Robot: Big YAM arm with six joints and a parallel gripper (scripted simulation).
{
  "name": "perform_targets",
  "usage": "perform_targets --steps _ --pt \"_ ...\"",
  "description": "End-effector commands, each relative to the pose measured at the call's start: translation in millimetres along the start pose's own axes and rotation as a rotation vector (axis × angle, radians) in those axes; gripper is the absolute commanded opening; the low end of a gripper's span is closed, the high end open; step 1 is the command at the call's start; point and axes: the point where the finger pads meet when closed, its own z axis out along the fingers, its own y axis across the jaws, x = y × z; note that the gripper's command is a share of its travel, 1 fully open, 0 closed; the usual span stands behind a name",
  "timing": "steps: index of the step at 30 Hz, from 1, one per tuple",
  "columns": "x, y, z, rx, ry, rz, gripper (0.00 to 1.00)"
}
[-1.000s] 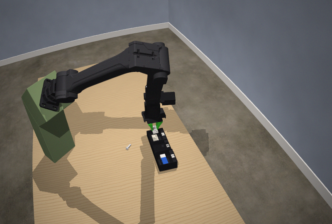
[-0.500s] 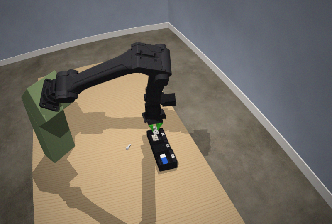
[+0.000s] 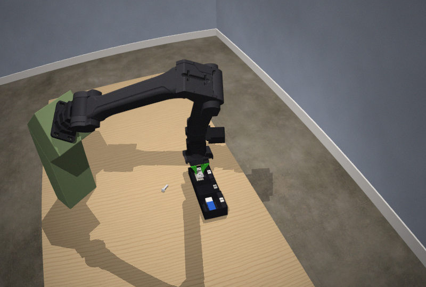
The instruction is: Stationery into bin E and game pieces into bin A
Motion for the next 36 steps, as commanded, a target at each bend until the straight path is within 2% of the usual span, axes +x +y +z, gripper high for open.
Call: perform_targets --steps 1,5,17,18,35,36 --pt "3.4 2.1 12.3 -0.002 0.004 -0.004 0.21" --pt "3.2 9.4 12.8 -0.011 0.004 -0.011 0.21" --pt "5.0 9.6 12.2 -0.01 0.004 -0.008 0.21" --pt "5.0 9.7 12.2 -0.01 0.004 -0.009 0.32" --pt "6.1 9.2 12.5 -0.009 0.004 -0.008 0.32" --pt "10.4 6.8 6.8 -0.006 0.006 0.001 0.32"
